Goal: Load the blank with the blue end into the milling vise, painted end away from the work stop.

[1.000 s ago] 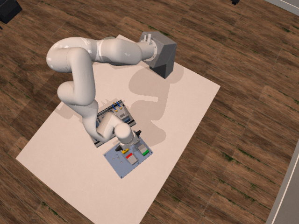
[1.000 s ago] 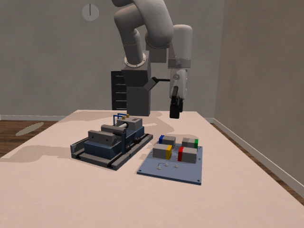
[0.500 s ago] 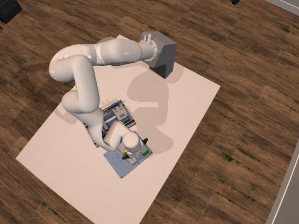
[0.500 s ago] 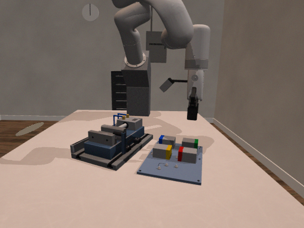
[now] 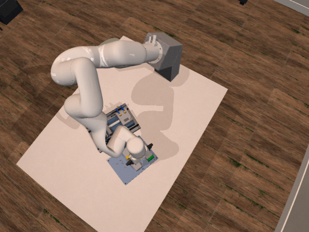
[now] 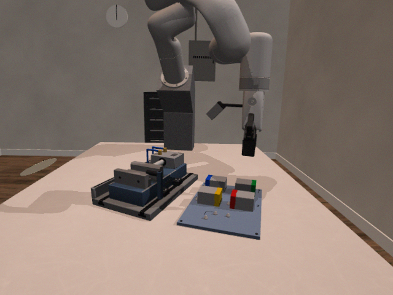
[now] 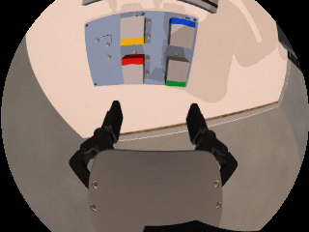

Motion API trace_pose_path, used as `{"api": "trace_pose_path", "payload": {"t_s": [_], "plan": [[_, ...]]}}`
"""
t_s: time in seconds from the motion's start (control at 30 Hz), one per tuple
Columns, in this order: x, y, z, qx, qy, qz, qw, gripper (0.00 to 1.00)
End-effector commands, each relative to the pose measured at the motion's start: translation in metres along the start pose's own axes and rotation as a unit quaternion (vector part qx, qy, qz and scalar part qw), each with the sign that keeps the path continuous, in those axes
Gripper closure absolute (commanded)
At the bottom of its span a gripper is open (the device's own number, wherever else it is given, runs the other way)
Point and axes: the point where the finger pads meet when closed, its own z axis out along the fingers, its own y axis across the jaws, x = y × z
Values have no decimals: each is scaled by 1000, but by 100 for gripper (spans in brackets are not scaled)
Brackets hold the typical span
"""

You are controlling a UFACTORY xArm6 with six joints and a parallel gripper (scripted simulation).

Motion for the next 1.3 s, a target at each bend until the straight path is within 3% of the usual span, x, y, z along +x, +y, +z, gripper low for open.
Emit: {"api": "trace_pose_path", "payload": {"t_s": [0.0, 1.27], "plan": [[-1, -1, -1, 1, -1, 0, 1000, 0], [9, -1, -1, 1, -1, 0, 1000, 0]]}}
